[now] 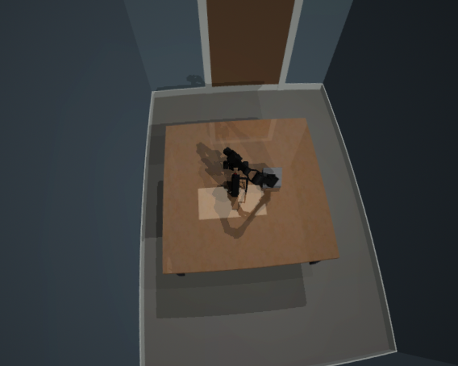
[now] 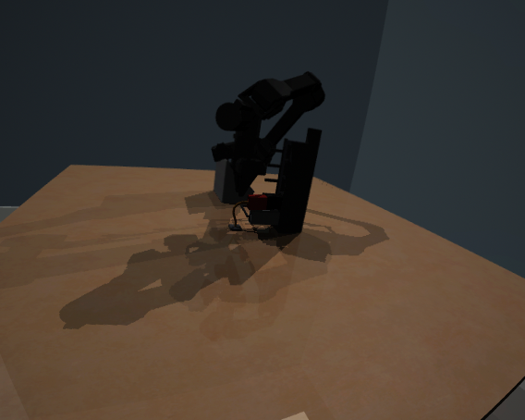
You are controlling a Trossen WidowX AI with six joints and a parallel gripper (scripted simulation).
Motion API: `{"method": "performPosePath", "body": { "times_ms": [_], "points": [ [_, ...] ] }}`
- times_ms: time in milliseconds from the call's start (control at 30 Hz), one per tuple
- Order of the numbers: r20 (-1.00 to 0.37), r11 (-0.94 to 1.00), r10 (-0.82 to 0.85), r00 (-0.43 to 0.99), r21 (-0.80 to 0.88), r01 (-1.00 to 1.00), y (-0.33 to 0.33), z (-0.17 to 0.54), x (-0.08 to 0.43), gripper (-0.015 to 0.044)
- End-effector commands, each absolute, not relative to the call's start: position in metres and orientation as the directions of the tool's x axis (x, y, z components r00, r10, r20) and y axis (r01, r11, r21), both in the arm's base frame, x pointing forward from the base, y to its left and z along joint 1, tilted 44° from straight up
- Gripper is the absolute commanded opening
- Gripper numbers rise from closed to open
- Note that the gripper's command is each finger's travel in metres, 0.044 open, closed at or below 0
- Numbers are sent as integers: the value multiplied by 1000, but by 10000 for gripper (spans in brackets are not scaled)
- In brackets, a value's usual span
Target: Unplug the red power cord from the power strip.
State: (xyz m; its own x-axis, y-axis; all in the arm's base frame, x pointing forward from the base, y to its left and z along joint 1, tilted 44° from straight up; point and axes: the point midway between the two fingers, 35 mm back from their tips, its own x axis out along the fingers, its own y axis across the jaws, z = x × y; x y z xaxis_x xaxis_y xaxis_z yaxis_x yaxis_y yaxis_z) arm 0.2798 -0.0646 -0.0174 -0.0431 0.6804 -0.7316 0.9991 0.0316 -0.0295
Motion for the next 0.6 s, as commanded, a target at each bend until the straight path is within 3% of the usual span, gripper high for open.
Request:
{"method": "performPosePath", "body": {
  "times_ms": [0,567],
  "points": [
    [-731,28,681,-36,-23,999,-64,-14,281,160],
    [-730,28,682,-37,-24,999,-44,5,281,160]
  ]
}}
